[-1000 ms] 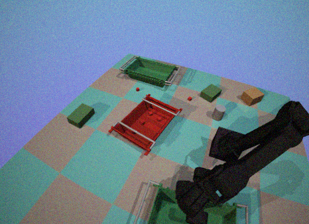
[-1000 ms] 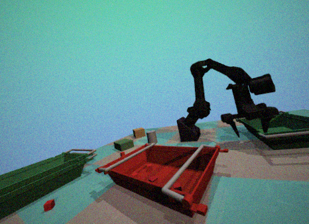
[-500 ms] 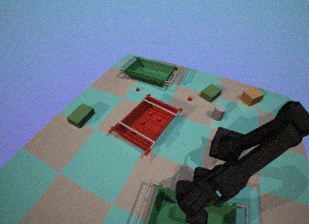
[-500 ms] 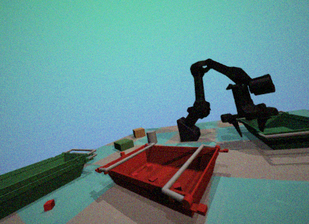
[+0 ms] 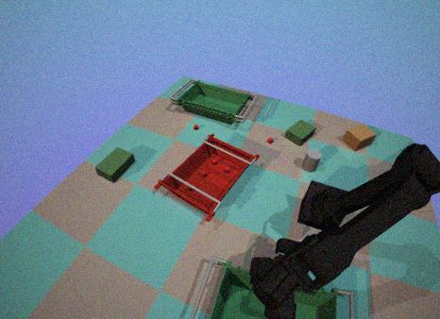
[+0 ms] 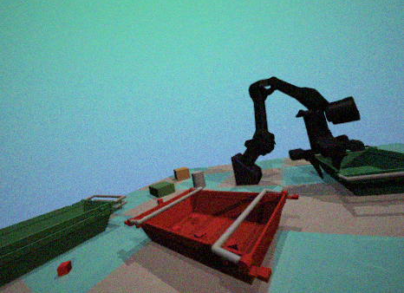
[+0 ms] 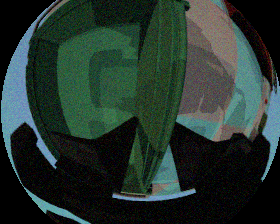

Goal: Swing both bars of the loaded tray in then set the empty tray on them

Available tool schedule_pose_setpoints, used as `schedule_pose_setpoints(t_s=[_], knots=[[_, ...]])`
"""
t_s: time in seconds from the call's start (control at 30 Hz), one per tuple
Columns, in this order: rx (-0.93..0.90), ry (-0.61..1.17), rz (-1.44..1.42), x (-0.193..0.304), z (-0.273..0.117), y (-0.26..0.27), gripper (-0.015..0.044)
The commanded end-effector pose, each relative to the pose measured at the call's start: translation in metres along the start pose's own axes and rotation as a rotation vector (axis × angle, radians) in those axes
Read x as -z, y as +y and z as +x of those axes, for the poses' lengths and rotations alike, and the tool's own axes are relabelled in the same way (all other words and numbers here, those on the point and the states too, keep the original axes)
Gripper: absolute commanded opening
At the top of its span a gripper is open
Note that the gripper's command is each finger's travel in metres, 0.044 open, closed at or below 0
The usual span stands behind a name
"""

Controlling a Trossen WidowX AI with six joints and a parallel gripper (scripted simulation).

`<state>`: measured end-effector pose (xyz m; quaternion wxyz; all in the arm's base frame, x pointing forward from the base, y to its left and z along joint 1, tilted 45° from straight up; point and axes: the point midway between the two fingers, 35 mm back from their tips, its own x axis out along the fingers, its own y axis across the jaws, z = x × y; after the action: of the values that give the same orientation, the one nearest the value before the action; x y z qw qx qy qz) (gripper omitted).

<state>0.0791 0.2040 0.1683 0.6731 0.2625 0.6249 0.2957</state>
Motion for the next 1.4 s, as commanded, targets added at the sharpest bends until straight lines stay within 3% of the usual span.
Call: schedule_pose_setpoints(t_s=[0.0,0.73,1.37], knots=[[0.010,0.000,0.008,0.000,0.001,-0.003,0.0147],[0.013,0.001,0.007,-0.001,-0.002,-0.003,0.0000],[0.027,0.003,0.003,-0.004,-0.058,-0.005,0.0000]])
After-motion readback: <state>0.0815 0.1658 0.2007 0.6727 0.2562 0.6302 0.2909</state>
